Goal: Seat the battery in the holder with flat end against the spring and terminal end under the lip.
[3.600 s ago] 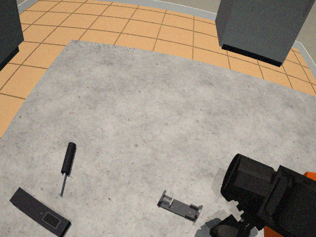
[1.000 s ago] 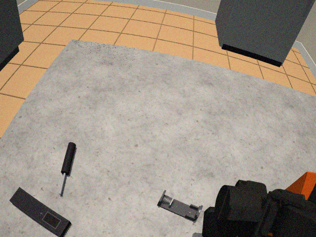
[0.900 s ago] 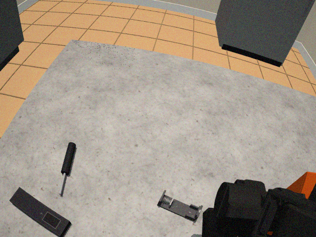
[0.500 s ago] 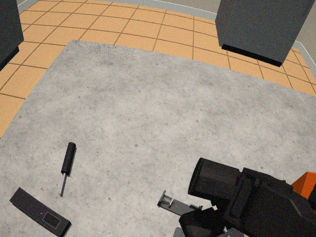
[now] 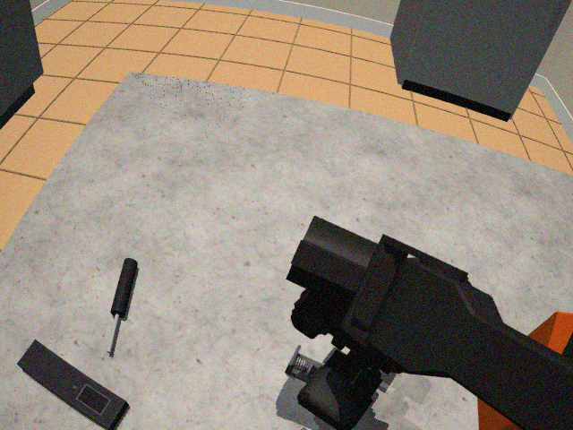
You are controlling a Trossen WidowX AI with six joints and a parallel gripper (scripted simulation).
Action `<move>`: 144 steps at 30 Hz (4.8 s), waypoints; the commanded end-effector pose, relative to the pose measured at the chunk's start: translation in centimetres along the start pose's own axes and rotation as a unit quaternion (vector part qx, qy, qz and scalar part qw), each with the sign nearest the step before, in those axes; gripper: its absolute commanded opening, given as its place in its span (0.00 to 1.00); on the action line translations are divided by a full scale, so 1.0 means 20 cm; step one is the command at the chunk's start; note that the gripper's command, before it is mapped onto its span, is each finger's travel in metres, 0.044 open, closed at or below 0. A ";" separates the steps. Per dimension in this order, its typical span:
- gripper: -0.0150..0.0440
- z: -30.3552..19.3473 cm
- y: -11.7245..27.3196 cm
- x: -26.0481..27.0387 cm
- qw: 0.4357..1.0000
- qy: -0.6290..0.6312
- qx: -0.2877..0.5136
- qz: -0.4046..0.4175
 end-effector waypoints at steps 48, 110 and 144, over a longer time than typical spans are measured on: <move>0.39 0.27 -0.26 -0.06 0.977 0.103 0.188 0.013; 0.39 0.44 -0.35 -0.05 0.960 0.101 0.261 0.021; 0.39 0.44 -0.35 -0.05 0.969 0.102 0.227 0.009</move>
Point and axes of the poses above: the point midway between the two fingers, 35 mm back from their tips, its own y axis back along the fingers, its own x axis across the jaws, z = x × y, the point moved 10 cm from there along y, back along the fingers, and after that the axes turned 10 degrees about y, right-handed, at the moved point
